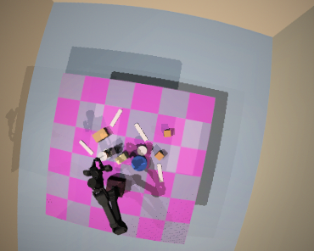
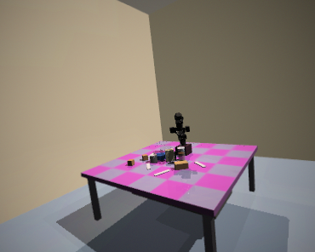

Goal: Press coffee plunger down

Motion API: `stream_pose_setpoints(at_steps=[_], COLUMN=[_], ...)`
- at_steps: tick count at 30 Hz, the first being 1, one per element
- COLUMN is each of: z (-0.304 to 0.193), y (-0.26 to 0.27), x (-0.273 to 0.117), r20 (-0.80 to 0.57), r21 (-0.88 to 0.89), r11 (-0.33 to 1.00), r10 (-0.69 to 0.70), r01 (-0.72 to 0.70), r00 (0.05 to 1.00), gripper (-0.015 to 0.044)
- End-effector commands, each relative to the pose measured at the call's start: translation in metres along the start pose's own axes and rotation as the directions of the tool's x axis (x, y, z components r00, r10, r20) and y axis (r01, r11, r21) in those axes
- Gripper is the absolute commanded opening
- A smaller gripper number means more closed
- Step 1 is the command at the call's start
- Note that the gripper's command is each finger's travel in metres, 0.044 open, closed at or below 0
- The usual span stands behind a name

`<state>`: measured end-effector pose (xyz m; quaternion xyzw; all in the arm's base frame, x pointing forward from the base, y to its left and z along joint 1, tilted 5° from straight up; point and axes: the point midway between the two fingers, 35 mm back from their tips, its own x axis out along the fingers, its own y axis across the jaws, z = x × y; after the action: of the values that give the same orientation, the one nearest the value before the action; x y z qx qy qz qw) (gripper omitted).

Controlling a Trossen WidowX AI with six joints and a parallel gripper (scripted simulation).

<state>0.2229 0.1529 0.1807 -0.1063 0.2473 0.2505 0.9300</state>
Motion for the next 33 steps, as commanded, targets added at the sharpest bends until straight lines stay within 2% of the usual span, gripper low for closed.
stream_pose_setpoints(at_steps=[1,33], z=[-0.001,-0.031], y=[0.000,0.001], x=[0.001,0.028], r20=[-0.002,-0.002], r21=[-0.003,-0.004], r11=[1.000,1.000], r10=[0.003,0.003], r01=[-0.003,-0.003], r00=[1.000,1.000], gripper=[0.0120,0.0120])
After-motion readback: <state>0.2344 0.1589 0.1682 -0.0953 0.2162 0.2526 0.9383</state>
